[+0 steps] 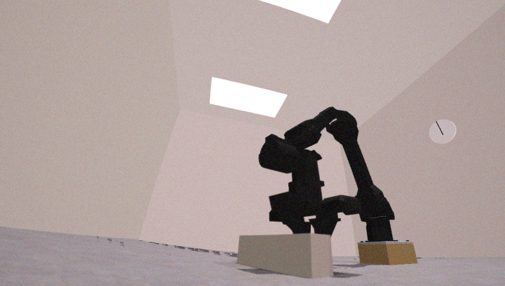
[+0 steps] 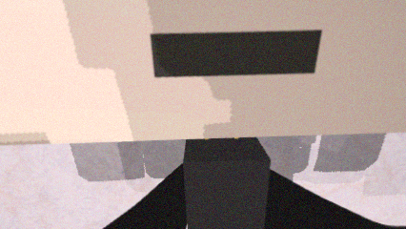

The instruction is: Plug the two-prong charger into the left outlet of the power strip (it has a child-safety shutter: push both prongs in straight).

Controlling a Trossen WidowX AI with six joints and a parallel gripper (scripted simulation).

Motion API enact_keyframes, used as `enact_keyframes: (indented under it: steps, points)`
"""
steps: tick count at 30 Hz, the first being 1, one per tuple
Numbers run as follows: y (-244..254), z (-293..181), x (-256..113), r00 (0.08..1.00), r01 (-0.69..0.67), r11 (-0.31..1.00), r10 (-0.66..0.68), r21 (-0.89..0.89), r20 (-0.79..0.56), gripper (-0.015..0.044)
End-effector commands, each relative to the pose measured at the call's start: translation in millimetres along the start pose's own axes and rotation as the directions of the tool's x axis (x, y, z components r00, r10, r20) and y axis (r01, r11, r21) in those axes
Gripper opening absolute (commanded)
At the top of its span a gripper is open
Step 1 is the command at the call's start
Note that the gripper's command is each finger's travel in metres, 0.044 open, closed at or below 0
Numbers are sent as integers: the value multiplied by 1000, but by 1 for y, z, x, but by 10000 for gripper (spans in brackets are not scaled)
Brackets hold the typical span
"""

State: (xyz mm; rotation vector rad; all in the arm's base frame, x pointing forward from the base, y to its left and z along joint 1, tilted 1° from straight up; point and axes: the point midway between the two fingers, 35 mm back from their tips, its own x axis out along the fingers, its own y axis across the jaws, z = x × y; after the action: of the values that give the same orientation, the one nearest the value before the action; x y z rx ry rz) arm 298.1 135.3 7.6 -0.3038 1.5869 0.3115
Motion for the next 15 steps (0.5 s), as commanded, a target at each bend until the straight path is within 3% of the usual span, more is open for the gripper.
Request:
enact_keyframes:
  steps: [1, 15]
  points:
    - [1, 3, -2, 1000, -5, 1000, 5, 4, 6, 0]
    - [1, 5, -2, 1000, -5, 1000, 5, 4, 6, 0]
